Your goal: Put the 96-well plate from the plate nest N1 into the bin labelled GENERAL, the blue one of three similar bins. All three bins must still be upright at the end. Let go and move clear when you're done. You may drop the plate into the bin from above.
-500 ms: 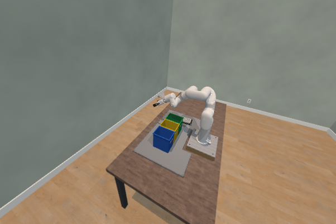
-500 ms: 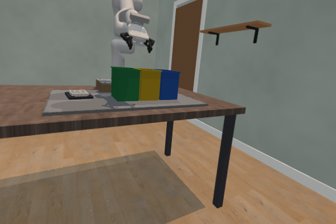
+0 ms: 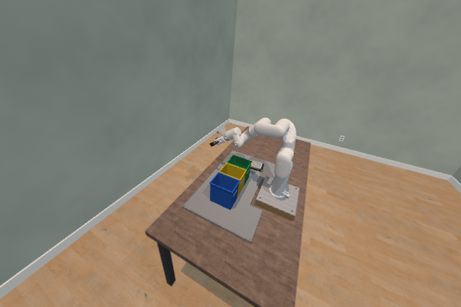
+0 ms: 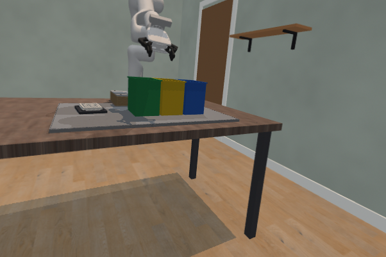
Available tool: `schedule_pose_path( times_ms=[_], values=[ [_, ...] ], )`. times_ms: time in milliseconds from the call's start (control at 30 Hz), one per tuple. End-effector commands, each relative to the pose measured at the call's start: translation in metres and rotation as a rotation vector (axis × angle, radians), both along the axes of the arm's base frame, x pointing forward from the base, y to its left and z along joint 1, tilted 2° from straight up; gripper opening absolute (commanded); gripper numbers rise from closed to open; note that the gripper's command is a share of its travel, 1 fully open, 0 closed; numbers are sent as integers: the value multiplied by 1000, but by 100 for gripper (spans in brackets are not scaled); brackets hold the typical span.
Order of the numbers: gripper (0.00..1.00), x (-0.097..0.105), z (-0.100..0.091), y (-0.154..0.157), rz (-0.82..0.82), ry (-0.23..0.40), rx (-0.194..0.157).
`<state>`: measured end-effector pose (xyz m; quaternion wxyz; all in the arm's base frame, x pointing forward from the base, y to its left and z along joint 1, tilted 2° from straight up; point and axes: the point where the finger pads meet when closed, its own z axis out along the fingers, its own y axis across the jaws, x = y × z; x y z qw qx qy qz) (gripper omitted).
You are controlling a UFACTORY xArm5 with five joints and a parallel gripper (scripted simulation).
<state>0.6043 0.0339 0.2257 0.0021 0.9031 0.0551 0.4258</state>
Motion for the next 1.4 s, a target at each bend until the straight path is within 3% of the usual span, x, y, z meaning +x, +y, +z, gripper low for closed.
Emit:
schedule_pose_path(
  times_ms=[0, 33, 300, 533, 600, 767, 833, 1000, 1167, 1267, 1367],
  values=[
    [100, 1, 2, 0, 0, -4, 0],
    [100, 1, 2, 0, 0, -4, 0],
    [100, -32, -3, -11, -30, 246, 1],
    [100, -58, -4, -17, -46, 379, 2],
    [100, -58, -4, -17, -46, 379, 2],
    [100, -83, -2, -21, -61, 489, 3],
    [100, -86, -1, -21, -61, 489, 3],
    [100, -111, 2, -25, -76, 600, 3],
    [100, -121, 4, -26, -80, 633, 4],
    [100, -136, 7, -28, -91, 710, 4],
    [100, -149, 10, -29, -91, 710, 4]
  ],
)
